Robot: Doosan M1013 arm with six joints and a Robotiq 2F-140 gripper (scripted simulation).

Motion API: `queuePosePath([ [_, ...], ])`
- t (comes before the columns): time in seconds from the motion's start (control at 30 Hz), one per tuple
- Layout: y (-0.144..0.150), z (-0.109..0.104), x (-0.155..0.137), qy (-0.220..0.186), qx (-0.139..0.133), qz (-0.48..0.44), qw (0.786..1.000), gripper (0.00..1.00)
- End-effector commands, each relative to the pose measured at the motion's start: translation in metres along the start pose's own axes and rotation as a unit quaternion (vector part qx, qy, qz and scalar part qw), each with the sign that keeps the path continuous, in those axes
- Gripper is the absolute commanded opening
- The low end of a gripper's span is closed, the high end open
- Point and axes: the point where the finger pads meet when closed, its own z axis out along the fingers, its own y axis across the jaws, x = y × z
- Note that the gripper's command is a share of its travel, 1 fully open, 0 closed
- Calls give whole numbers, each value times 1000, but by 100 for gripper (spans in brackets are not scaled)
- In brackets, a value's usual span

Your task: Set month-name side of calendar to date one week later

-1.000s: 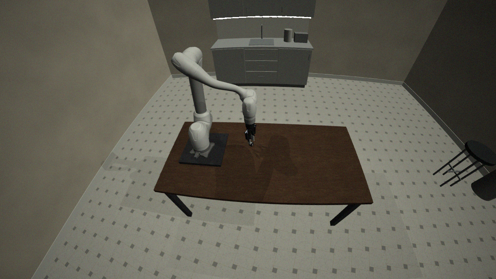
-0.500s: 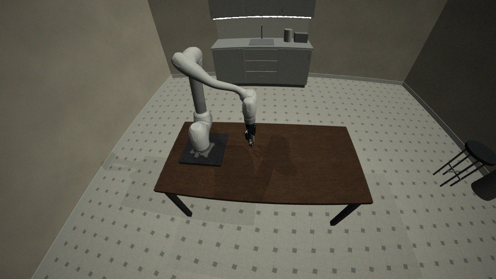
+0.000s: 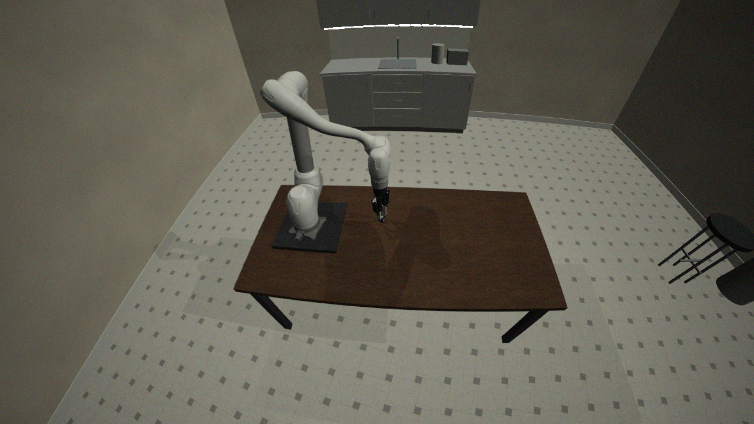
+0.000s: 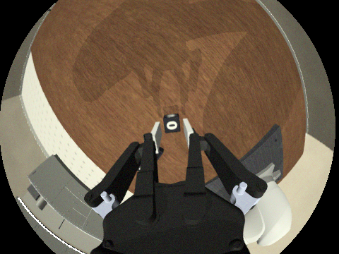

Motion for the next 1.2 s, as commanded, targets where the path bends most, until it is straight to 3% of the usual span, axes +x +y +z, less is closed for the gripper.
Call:
queuePosePath([
  [0.0,0,2,0,0,0,0,1000,36],
  [0.63,0,28,0,0,0,0,1000,36],
  [1.17,0,29,0,0,0,0,1000,36],
])
